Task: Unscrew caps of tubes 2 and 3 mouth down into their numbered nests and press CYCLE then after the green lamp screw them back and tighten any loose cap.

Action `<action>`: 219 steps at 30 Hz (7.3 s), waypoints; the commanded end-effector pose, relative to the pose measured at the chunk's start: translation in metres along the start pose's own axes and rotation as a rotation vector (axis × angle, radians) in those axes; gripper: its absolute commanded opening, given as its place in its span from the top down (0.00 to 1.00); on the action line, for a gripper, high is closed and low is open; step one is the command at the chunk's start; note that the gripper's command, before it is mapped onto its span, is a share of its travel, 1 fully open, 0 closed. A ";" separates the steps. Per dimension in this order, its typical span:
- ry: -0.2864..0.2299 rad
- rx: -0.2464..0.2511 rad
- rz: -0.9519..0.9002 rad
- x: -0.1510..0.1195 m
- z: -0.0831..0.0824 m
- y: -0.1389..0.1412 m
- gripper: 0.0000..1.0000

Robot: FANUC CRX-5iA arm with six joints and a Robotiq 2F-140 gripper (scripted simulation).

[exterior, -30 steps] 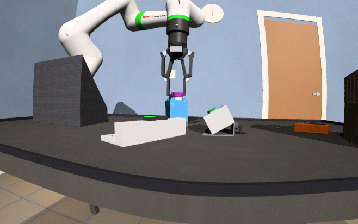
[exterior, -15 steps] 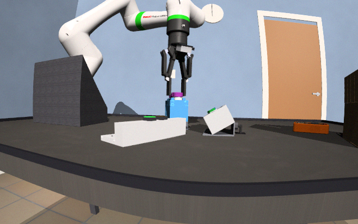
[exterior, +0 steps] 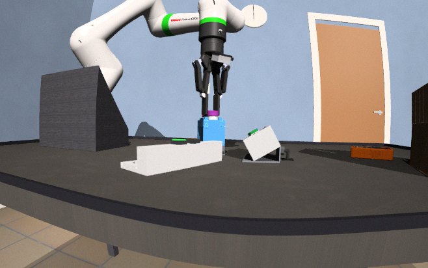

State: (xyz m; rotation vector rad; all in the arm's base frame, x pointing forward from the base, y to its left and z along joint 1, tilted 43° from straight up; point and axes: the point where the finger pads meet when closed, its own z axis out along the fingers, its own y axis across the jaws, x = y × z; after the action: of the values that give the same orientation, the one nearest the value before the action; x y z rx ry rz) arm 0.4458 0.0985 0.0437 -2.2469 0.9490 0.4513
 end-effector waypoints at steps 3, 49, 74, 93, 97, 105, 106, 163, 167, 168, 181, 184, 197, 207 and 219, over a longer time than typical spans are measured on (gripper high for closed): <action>0.002 0.000 0.000 0.000 -0.001 0.000 0.70; 0.001 0.001 0.745 0.001 0.000 0.000 0.59; 0.001 0.001 -0.095 0.000 -0.001 0.000 0.59; 0.001 0.000 -0.131 0.000 0.000 0.000 0.70; 0.001 0.001 0.018 0.000 0.000 0.000 0.70; 0.001 0.001 0.368 0.000 0.000 0.000 0.70; 0.001 0.001 0.368 0.000 0.000 0.000 0.70; 0.001 0.001 0.036 0.000 0.000 0.000 0.59; 0.001 0.001 -0.124 0.000 0.000 0.000 0.59; 0.001 0.001 -0.132 0.000 0.000 0.000 0.59; 0.001 0.001 -0.132 0.001 0.000 0.000 0.70; 0.001 0.001 -0.131 0.000 0.000 0.000 0.70; 0.001 0.001 0.268 0.001 0.000 0.000 0.70; 0.001 0.001 0.718 0.001 0.000 0.000 0.70; 0.001 0.001 0.916 0.001 0.001 0.000 0.59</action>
State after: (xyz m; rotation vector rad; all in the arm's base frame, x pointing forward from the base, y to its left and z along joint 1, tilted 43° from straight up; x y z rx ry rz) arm 0.4456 0.0996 0.0426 -1.6877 1.9481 0.8265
